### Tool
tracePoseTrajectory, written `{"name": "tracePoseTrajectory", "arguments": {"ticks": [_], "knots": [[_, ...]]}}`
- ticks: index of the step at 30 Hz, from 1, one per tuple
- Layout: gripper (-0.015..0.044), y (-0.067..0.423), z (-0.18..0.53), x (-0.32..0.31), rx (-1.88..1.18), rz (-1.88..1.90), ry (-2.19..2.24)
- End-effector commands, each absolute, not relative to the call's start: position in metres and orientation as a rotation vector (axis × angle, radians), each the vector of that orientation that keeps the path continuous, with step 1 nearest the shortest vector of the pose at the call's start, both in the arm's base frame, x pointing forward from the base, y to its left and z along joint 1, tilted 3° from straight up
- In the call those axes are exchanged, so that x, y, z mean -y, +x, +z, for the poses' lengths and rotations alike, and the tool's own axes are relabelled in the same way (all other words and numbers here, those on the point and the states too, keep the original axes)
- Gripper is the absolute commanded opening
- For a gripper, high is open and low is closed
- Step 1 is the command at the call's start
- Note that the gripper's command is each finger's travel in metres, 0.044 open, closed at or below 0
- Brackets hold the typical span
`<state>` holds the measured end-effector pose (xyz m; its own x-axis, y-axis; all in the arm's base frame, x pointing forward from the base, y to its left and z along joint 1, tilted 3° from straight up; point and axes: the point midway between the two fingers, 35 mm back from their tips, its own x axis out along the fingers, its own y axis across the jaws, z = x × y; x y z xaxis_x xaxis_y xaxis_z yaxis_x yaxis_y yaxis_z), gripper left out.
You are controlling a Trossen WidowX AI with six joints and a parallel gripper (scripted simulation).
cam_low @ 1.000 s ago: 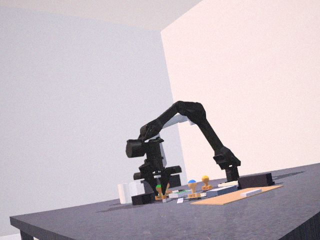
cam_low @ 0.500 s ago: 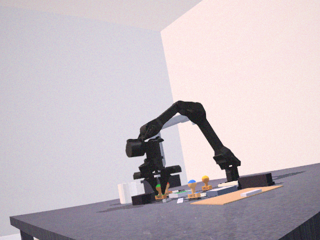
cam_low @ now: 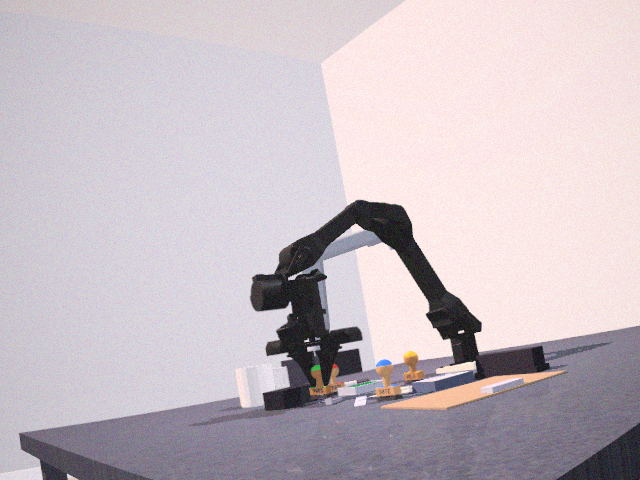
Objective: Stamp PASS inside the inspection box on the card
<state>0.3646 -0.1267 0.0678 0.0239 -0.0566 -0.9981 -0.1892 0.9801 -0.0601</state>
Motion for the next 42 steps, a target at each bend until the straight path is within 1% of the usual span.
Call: {"name": "tracePoseTrajectory", "arguments": {"ticks": [1, 42], "knots": [[0.0000, 0.366, 0.071, 0.127, -1.543, 0.101, -0.197], [0.0000, 0.366, 0.091, 0.126, -1.544, 0.102, -0.196]]}}
